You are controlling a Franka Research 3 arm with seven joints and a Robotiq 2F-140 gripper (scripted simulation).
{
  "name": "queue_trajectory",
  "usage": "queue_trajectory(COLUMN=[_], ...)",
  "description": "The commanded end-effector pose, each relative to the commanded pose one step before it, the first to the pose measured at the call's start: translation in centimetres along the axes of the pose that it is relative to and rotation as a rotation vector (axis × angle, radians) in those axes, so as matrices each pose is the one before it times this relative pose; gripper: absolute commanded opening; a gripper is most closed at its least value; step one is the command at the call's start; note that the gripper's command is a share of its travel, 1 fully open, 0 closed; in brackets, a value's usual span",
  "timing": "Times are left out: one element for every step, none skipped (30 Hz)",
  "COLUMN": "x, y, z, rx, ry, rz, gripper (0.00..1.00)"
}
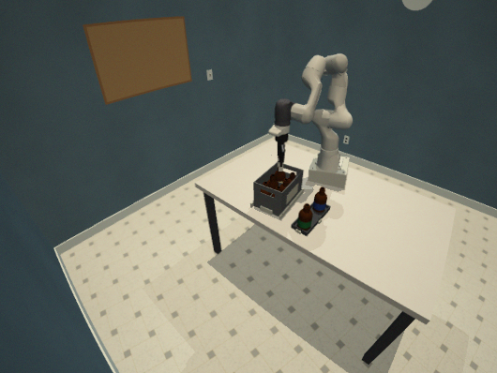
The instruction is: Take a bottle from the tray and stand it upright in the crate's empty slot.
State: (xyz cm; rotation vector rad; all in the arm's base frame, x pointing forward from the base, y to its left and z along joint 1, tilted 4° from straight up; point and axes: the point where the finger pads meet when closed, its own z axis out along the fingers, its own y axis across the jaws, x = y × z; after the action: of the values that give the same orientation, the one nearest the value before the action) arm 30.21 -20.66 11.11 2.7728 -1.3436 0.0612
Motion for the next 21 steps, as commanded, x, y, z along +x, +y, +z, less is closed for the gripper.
queue_trajectory(x=[0.151,-0.001,-0.001,-0.001,0.0,0.0,0.0,0.0,0.0,-0.001,-0.001,-0.001,-0.001,-0.001,0.0,0.0,-0.001,0.0,0.0,0.0,-0.001], y=[0.007,0.0,0.0,0.0,0.0,0.0,0.0,0.0,0.0,0.0,0.0,0.0,0.0,0.0,0.0,0.0,0.0,0.0,0.0,0.0,0.0], z=[0.082,0.038,0.04,0.042,0.043,0.044,0.045,0.046,0.047,0.048,0.049,0.049,0.05,0.05,0.0,0.0,0.05,0.049,0.049,0.049,0.048], rx=[0.00174,0.0,0.0,0.0,0.0,0.0,0.0,0.0,0.0,0.0,0.0,0.0,0.0,0.0,0.0,0.0,0.0,0.0,0.0,0.0,0.0], ry=[0.00517,0.0,0.0,0.0,0.0,0.0,0.0,0.0,0.0,0.0,0.0,0.0,0.0,0.0,0.0,0.0,0.0,0.0,0.0,0.0,0.0], rz=[0.00056,0.0,0.0,0.0,0.0,0.0,0.0,0.0,0.0,0.0,0.0,0.0,0.0,0.0,0.0,0.0,0.0,0.0,0.0,0.0,0.0], gripper=[0.0,0.0,0.0,0.0,0.0,0.0,0.0,0.0,0.0,0.0,0.0,0.0,0.0,0.0,0.0,0.0,0.0,0.0,0.0,0.0,0.0])
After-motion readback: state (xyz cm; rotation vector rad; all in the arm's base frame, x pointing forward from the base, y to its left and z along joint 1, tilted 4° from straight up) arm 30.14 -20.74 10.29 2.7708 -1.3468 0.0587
